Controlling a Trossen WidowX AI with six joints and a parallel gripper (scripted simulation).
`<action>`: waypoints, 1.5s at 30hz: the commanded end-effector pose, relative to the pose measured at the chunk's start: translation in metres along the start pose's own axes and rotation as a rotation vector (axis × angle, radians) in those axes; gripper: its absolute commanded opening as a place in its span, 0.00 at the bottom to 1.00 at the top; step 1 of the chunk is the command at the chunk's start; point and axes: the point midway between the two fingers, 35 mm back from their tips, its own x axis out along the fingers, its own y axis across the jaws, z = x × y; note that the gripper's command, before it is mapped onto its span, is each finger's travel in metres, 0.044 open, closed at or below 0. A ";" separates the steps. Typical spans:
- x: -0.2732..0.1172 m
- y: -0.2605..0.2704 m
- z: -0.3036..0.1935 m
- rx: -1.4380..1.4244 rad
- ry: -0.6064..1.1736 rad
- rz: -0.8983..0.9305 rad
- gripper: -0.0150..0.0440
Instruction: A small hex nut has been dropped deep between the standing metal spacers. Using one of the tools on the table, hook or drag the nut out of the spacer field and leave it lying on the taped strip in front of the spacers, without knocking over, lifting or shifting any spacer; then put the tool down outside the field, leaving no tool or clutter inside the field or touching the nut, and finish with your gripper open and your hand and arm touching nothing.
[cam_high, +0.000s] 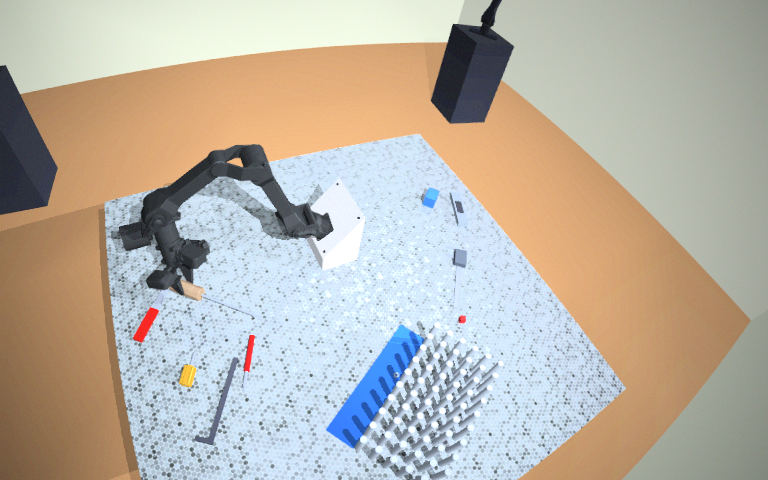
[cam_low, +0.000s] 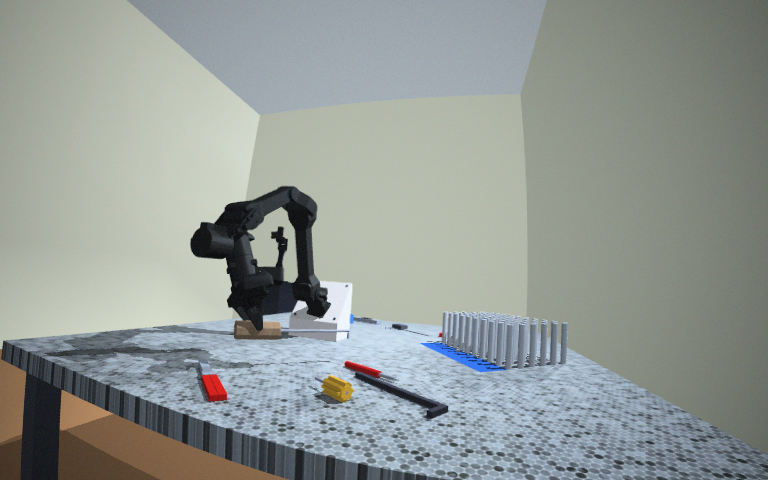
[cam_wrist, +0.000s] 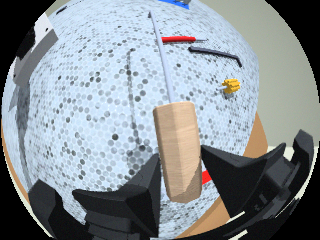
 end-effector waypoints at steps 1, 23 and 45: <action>0.004 0.002 0.000 0.005 -0.002 0.001 0.25; 0.021 0.008 -0.003 0.005 -0.002 0.001 0.25; 0.038 0.015 -0.004 0.005 -0.002 0.001 0.25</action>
